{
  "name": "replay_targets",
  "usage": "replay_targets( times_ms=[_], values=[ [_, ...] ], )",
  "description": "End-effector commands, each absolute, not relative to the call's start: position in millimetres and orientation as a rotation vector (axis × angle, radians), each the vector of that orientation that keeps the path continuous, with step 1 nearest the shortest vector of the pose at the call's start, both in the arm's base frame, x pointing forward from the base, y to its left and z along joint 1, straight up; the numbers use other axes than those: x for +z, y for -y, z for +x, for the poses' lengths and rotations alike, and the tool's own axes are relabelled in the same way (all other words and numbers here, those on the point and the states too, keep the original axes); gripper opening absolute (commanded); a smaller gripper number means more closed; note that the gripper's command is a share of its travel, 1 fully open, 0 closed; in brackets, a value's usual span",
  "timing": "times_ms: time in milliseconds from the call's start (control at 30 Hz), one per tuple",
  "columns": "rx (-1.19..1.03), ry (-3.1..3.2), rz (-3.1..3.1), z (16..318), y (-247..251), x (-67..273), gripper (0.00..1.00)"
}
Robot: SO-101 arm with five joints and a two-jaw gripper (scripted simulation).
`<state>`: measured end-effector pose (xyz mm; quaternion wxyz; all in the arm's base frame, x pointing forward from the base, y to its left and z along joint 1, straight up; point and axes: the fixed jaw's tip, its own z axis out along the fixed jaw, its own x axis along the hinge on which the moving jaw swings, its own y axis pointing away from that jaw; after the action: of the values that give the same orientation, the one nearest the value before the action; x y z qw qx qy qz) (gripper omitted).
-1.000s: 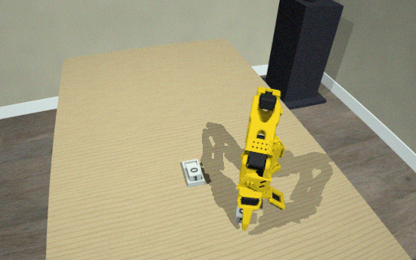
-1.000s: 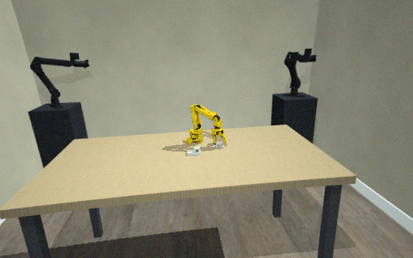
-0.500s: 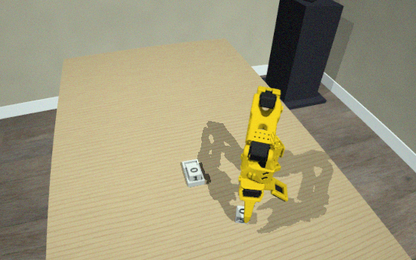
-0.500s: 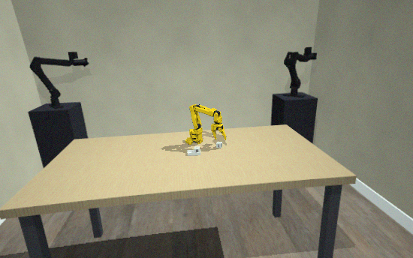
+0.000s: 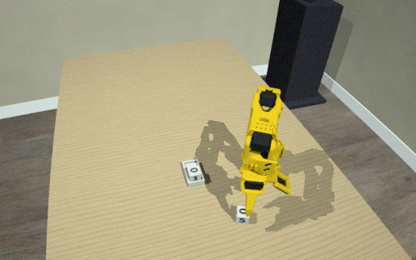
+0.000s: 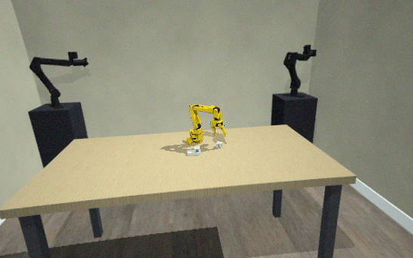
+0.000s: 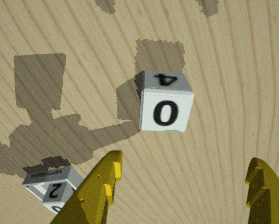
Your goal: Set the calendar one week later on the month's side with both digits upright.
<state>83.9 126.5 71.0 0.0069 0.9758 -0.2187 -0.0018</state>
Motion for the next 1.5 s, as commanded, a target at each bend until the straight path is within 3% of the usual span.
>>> replay_targets(
  times_ms=[0,633,1467],
  values=[
    [0.026,0.671,3.115,86,-132,80,0.36],
    [0.043,0.677,3.141,86,-133,84,0.36],
    [0.355,0.766,3.556,88,-135,146,0.35]
  ],
)
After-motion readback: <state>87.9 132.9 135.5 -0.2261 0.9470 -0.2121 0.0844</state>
